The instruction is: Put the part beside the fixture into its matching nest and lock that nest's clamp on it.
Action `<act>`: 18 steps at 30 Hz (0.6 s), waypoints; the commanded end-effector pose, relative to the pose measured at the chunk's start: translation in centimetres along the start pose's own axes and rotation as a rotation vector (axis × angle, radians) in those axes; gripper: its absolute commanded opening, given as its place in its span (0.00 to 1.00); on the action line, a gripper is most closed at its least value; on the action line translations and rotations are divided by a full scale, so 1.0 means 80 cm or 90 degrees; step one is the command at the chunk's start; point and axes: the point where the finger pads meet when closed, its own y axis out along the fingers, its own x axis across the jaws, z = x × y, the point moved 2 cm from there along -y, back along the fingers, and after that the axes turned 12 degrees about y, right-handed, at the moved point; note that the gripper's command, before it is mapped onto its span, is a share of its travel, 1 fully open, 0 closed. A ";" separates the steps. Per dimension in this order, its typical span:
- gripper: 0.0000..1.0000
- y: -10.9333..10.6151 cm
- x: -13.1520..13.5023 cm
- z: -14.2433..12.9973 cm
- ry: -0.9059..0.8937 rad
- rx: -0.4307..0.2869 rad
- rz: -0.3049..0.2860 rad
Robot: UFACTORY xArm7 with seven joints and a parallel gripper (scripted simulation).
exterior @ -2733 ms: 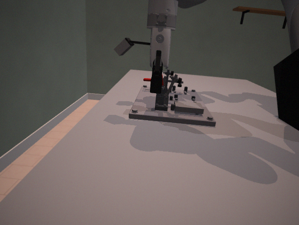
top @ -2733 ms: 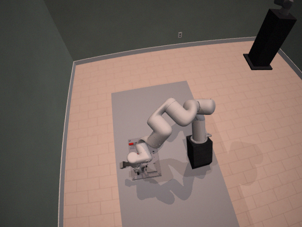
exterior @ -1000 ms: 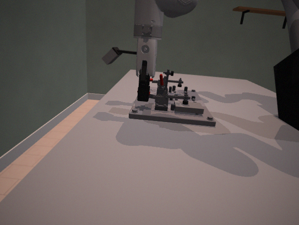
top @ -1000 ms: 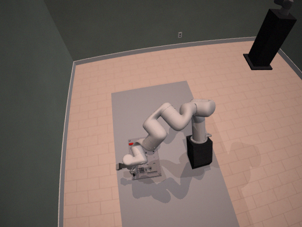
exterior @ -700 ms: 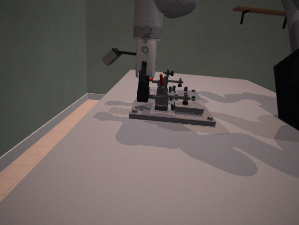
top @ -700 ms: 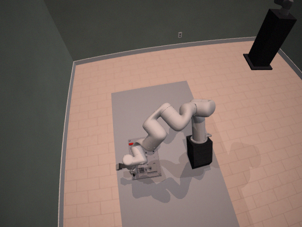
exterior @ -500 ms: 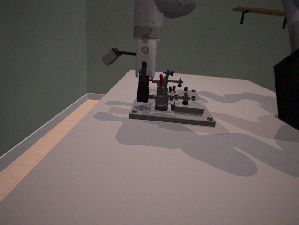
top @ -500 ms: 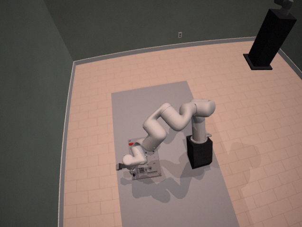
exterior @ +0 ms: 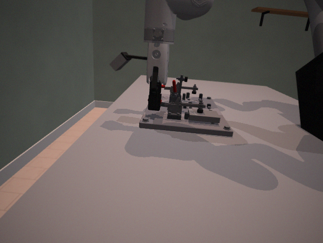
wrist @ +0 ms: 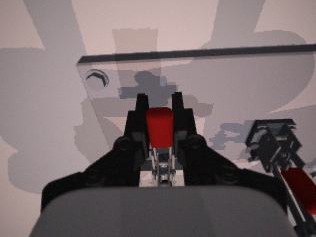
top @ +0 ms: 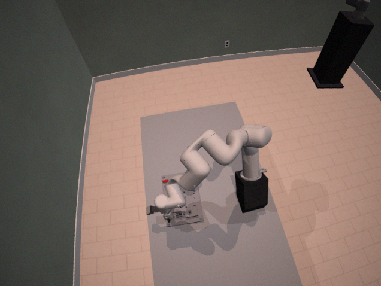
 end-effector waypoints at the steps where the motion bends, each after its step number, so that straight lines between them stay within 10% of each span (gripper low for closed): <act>1: 0.00 -0.002 -0.001 0.001 0.000 0.001 0.002; 18: 0.00 0.003 -0.002 0.003 0.000 0.001 0.002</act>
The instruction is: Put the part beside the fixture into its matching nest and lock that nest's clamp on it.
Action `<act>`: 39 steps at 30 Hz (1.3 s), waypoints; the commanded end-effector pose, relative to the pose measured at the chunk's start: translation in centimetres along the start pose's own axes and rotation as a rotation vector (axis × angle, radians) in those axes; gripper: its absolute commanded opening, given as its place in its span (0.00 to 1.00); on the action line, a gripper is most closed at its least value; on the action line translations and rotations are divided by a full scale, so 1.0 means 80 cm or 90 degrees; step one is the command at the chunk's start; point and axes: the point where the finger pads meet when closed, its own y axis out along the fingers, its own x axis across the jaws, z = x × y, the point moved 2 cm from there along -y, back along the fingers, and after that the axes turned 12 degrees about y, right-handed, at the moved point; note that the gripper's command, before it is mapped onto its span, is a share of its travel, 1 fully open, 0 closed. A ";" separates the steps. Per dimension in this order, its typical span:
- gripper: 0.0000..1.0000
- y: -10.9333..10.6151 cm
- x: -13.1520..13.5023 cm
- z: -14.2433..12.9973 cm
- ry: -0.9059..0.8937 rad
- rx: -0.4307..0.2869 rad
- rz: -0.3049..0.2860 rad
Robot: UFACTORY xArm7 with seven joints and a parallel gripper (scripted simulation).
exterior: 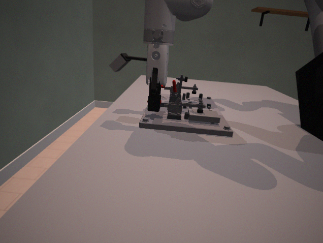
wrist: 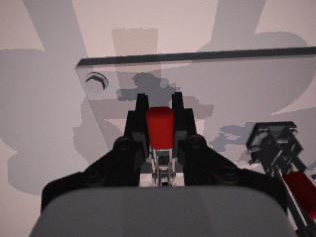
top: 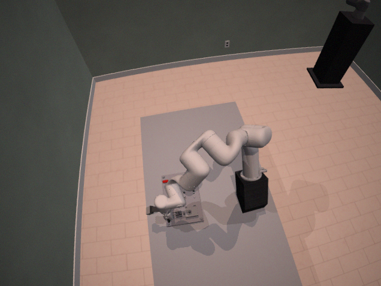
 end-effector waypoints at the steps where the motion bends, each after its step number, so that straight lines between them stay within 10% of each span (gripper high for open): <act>1: 0.00 -0.001 -0.002 0.002 0.000 0.002 0.002; 20: 0.00 -0.001 -0.002 0.002 0.000 0.002 0.002; 21: 0.47 -0.001 -0.002 0.002 0.000 0.002 0.002; 39: 0.47 -0.001 -0.002 0.002 0.000 0.002 0.002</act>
